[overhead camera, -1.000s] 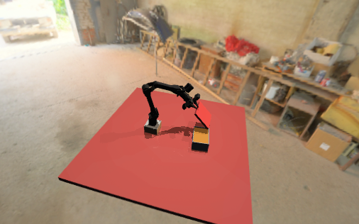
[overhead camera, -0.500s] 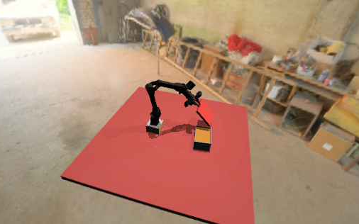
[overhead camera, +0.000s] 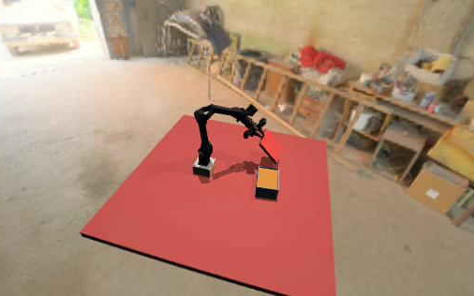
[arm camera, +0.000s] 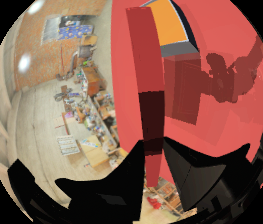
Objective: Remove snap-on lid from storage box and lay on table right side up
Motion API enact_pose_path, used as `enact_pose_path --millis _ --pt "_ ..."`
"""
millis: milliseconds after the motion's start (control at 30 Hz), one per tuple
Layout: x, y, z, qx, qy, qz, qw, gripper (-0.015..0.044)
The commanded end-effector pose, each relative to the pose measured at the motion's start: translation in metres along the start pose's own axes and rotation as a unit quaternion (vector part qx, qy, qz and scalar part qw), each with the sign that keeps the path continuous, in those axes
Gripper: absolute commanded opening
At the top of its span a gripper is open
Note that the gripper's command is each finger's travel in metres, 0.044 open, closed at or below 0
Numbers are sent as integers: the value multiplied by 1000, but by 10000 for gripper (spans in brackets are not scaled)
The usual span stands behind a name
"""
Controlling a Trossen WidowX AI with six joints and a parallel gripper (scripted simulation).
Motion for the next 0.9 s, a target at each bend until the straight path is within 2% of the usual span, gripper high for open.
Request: enact_pose_path --millis 0,867 --pt "4 7 2 -1 -6 -4 1000 0" --pt "6 59 6 0 -6 -6 1000 0"
Point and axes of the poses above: the point midway between the two fingers, 35 mm back from their tips, its own z axis back along the fingers, its own x axis across the jaws, y = z × x, the point moved 1 cm from there along z, back along the fingers, and after that the axes turned 5 degrees about z, right-handed, at the moved point
